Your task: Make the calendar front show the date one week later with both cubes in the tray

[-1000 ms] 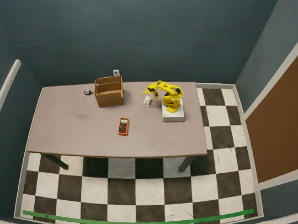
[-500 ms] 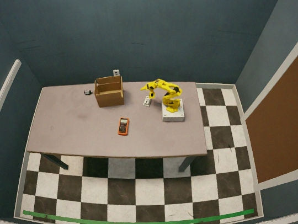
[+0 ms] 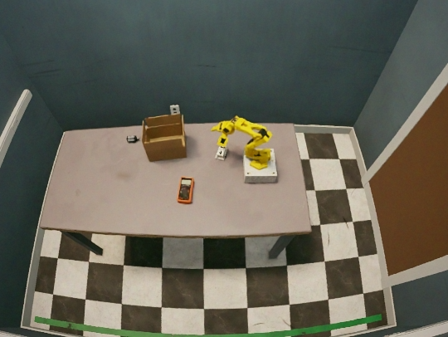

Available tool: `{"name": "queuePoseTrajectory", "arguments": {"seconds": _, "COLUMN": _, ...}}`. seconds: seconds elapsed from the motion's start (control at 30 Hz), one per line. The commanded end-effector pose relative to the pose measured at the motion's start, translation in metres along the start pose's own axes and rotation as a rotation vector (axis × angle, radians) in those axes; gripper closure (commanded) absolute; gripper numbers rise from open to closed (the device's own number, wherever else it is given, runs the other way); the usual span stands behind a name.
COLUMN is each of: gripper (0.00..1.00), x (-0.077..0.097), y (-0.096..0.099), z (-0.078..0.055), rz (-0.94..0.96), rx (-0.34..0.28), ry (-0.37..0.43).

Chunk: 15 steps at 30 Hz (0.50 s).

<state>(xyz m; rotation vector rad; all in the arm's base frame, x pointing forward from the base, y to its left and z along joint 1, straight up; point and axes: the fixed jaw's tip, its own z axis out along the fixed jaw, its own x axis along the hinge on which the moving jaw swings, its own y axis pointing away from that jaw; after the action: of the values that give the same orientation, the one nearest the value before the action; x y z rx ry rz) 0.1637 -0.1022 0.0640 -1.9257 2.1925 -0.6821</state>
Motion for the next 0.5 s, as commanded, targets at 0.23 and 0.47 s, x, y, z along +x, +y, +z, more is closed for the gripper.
{"name": "queuePoseTrajectory", "arguments": {"seconds": 0.23, "gripper": 0.65, "x": 0.0013, "y": -0.0001, "z": 0.0000, "rz": 0.124, "rx": -0.026, "ry": -0.006}}
{"name": "queuePoseTrajectory", "arguments": {"seconds": 0.47, "gripper": 0.65, "x": 0.0013, "y": -0.0002, "z": 0.0000, "rz": 0.136, "rx": -0.028, "ry": -0.006}}
